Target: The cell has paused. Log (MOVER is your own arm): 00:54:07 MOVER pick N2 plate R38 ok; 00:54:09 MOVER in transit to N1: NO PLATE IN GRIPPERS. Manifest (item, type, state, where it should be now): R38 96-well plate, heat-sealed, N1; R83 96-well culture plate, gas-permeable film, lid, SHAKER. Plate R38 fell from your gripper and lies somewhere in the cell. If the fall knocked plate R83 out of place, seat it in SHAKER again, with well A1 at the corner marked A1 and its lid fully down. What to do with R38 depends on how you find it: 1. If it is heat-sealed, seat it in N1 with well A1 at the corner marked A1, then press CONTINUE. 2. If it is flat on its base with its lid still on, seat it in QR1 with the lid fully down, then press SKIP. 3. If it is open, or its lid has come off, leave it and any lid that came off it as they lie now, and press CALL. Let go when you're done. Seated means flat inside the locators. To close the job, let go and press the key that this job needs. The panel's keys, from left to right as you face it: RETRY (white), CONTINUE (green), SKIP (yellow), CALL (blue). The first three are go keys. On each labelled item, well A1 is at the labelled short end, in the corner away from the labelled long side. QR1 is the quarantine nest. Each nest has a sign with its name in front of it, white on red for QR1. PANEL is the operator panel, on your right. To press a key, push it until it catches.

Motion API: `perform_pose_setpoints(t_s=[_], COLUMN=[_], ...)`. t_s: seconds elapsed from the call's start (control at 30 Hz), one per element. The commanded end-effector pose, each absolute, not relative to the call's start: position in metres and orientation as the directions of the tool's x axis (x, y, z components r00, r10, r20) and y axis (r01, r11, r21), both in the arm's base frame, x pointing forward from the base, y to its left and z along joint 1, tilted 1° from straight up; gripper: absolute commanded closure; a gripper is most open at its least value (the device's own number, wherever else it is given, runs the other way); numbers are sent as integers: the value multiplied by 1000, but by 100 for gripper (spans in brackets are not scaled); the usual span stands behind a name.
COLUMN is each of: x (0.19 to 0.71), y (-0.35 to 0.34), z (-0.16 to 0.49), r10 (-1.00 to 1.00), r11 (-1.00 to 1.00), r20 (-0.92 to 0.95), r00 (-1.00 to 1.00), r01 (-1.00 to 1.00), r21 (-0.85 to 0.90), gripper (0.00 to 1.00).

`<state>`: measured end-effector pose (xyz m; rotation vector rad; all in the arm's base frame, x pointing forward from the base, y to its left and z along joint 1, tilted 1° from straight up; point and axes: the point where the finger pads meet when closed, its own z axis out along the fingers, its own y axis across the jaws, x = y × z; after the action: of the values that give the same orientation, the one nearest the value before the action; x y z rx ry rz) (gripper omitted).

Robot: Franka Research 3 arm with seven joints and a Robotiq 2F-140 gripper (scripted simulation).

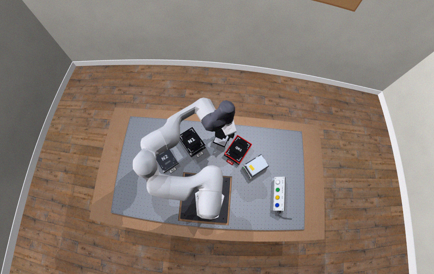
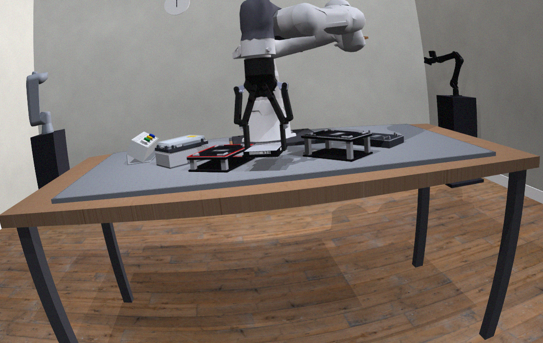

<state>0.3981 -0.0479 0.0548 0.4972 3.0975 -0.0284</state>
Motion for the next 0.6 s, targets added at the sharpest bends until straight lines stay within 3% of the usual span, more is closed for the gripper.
perform_pose_setpoints(t_s=[0.0,0.57], x=[396,396], y=[-45,-45], z=[58,92], r10=[316,316], r11=[949,949], r20=[1,1], r00=[-949,-949], r01=[315,315], r21=[-15,-15], gripper=[90,90])
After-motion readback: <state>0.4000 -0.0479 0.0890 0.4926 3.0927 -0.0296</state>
